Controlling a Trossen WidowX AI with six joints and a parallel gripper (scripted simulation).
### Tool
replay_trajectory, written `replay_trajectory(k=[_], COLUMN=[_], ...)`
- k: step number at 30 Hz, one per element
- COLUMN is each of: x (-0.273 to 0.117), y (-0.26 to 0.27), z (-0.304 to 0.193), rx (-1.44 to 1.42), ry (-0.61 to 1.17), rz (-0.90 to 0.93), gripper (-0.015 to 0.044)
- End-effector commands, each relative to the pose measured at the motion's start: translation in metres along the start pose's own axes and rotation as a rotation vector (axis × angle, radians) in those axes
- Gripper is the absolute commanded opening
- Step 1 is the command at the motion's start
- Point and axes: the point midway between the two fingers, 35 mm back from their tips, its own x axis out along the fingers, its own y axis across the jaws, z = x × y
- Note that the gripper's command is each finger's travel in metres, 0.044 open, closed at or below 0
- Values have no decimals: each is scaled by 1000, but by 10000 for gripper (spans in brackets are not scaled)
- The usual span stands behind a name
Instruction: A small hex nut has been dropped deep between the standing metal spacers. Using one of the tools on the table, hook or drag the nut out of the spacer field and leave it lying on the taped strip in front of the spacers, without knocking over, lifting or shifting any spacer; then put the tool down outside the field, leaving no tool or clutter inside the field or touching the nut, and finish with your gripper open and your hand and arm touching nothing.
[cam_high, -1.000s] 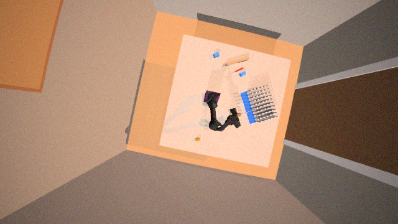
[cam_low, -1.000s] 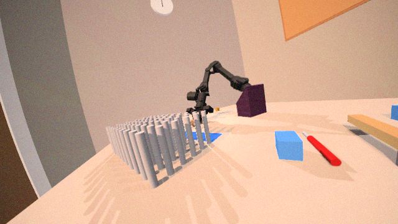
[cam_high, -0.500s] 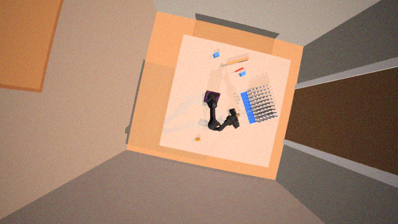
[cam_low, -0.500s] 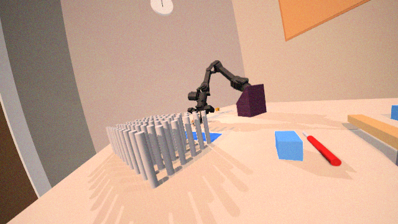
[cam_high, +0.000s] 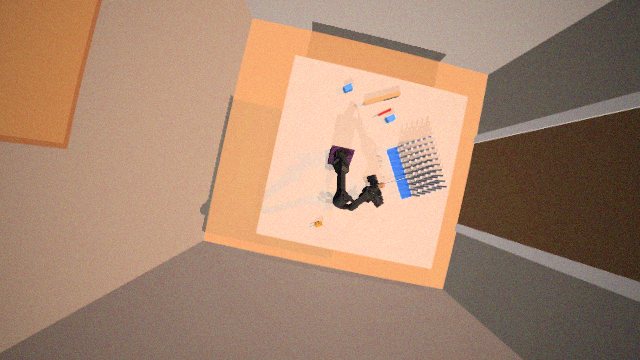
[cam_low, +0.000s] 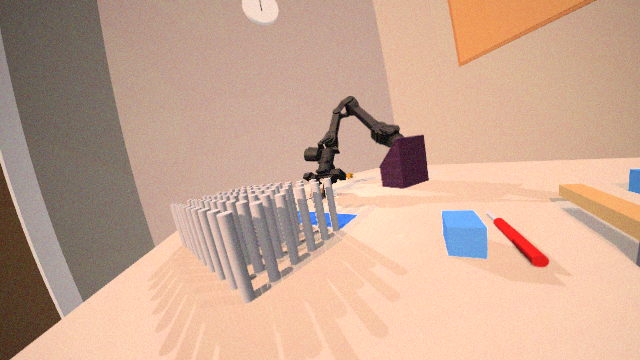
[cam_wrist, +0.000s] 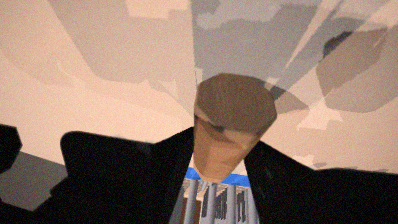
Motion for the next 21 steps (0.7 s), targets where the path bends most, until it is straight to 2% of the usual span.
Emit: replay_trajectory(k=[1, 21], x=[-2, -13], y=[-1, 2], z=[1, -11], rx=[-5, 0], ry=[5, 6], rz=[-3, 0], gripper=[0, 0])
